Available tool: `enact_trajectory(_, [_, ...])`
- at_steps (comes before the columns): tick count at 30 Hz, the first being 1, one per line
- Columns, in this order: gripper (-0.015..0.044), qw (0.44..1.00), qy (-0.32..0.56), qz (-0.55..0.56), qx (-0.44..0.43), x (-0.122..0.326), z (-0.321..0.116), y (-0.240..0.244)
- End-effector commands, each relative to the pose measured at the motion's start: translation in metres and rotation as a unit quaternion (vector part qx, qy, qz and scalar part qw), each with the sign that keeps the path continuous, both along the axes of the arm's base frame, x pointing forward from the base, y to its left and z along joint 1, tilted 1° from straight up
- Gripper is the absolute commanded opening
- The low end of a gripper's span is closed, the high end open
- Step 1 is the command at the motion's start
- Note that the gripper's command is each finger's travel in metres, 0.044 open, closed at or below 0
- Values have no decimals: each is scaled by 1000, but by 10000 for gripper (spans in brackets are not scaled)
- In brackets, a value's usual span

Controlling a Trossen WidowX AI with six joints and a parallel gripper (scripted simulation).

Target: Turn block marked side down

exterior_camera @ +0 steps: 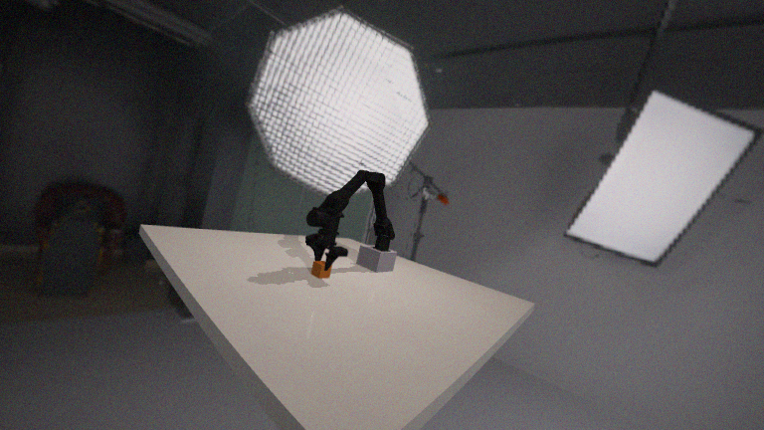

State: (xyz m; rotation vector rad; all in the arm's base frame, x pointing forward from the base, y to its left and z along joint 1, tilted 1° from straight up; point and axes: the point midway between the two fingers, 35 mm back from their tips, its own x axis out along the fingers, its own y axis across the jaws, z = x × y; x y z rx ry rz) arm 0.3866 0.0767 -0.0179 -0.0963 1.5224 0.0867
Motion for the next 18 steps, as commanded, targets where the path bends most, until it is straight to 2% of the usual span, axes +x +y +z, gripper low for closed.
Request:
enact_trajectory(1, [157, 1000, 2, 2, 0, -2, -2, 0])
enact_trajectory(9, [103, 1000, 2, 2, 0, -2, -2, 0])
enact_trajectory(13, [0, 1000, 2, 2, 0, -2, 17, 0])
enact_trajectory(18, [0, 1000, 2, 2, 0, -3, 28, 0])
